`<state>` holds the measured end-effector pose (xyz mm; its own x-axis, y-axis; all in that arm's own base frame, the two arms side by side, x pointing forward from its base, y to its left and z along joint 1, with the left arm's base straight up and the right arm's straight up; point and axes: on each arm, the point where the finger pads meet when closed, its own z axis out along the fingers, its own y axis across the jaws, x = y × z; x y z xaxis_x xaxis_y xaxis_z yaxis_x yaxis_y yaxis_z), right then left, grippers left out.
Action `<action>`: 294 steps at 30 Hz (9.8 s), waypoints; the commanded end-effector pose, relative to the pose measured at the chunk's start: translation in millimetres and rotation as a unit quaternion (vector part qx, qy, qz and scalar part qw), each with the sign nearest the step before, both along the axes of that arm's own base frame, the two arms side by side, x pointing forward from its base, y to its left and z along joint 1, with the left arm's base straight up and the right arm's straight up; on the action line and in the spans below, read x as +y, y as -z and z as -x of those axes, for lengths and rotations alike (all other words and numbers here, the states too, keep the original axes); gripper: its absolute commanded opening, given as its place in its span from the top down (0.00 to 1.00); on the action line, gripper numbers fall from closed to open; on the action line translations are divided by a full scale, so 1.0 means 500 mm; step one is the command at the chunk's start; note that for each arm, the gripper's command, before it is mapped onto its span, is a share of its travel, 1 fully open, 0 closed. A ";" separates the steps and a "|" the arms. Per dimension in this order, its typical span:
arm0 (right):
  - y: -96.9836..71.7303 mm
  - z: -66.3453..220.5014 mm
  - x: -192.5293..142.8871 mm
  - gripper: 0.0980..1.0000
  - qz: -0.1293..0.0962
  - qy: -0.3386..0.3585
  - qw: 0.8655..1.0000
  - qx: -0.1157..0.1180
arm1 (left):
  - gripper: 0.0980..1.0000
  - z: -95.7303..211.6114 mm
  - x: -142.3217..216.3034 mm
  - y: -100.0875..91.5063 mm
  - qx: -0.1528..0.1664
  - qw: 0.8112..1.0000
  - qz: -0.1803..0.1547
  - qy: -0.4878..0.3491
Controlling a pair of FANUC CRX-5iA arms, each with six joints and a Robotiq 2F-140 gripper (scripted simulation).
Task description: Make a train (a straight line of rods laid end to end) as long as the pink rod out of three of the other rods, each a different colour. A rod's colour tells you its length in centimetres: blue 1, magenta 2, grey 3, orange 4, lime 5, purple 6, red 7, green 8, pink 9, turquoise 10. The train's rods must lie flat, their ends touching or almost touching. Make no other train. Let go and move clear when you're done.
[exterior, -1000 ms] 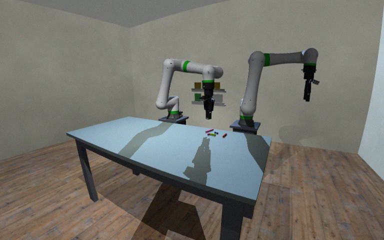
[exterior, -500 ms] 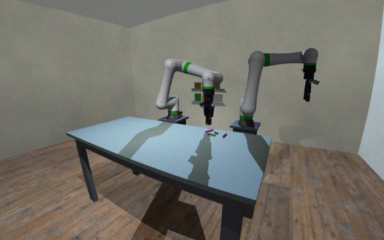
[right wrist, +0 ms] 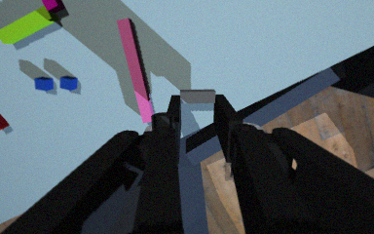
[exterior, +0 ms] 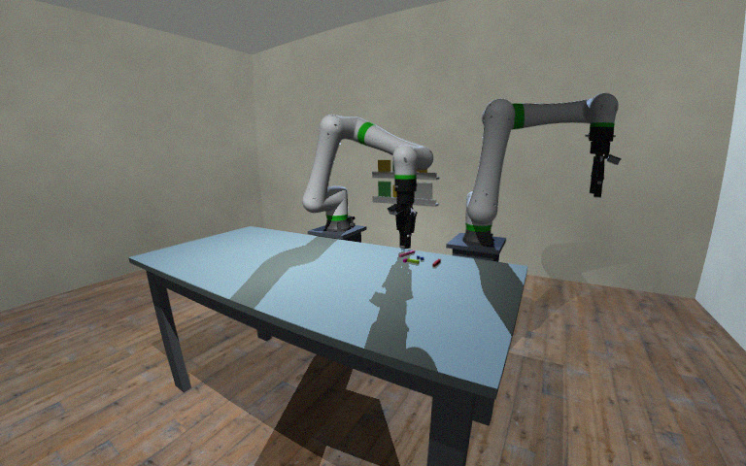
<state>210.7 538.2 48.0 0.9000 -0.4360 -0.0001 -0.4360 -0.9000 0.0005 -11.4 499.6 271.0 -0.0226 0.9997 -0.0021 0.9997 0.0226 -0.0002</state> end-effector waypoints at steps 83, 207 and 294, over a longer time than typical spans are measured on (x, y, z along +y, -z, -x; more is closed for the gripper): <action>0.022 -0.001 0.001 0.84 -0.001 0.000 1.000 0.000 | 0.00 0.000 0.001 -0.002 0.000 1.000 -0.001 0.000; -0.066 -0.040 -0.001 0.00 -0.001 -0.231 0.973 -0.001 | 0.00 0.000 0.001 -0.002 0.000 1.000 -0.001 0.000; -0.066 -0.040 -0.001 0.00 -0.001 -0.231 0.973 -0.001 | 0.00 0.000 0.001 -0.002 0.000 1.000 -0.001 0.000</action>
<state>230.2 537.1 79.9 0.9999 0.0156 -0.0001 0.0156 -0.9999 0.0005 -11.4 499.6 271.0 -0.0226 0.9997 -0.0021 0.9997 0.0226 -0.0002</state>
